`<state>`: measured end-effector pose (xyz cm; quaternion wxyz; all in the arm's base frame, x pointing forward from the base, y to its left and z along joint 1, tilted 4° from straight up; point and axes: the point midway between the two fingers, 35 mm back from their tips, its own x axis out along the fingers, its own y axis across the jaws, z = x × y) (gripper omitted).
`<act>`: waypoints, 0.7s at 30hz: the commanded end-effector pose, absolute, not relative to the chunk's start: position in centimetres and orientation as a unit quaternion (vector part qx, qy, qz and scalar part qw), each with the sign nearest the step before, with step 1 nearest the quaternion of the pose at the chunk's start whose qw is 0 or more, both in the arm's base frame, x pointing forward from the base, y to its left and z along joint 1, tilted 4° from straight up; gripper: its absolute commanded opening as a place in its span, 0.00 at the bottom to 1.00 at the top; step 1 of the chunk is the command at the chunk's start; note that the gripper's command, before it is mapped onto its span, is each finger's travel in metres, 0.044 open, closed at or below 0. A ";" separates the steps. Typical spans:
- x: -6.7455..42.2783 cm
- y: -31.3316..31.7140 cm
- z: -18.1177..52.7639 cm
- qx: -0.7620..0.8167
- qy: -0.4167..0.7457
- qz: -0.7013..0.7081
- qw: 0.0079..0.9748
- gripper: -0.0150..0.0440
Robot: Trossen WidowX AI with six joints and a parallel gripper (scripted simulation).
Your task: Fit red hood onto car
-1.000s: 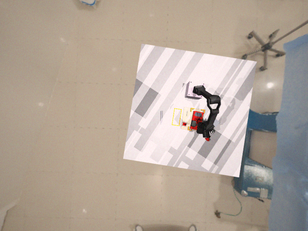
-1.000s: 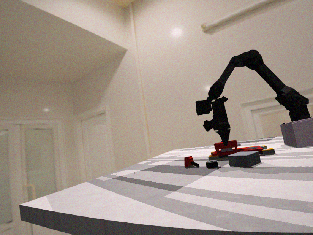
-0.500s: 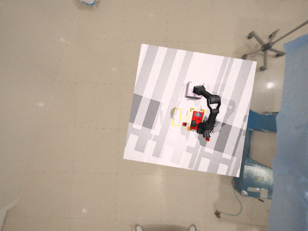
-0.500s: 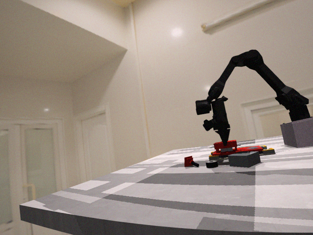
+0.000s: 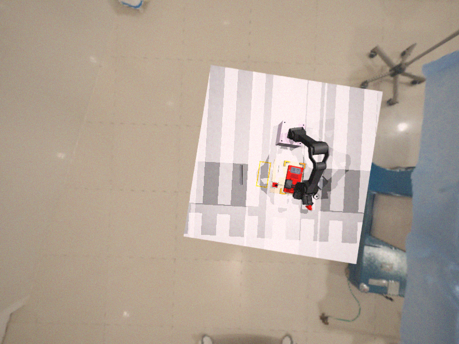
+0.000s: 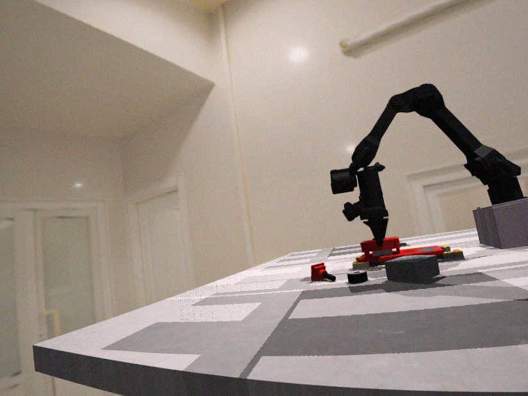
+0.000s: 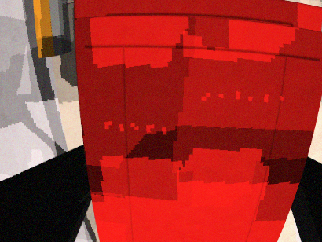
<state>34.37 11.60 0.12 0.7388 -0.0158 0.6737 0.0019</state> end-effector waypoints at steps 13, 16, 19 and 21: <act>34.4 11.5 -1.0 -0.019 0.675 0.002 0.737 0.25; 34.5 11.5 -1.1 -0.019 0.675 0.002 0.737 0.25; 34.5 11.6 -1.2 -0.020 0.676 0.002 0.737 0.25; 34.5 11.6 -1.2 -0.020 0.675 0.003 0.737 0.25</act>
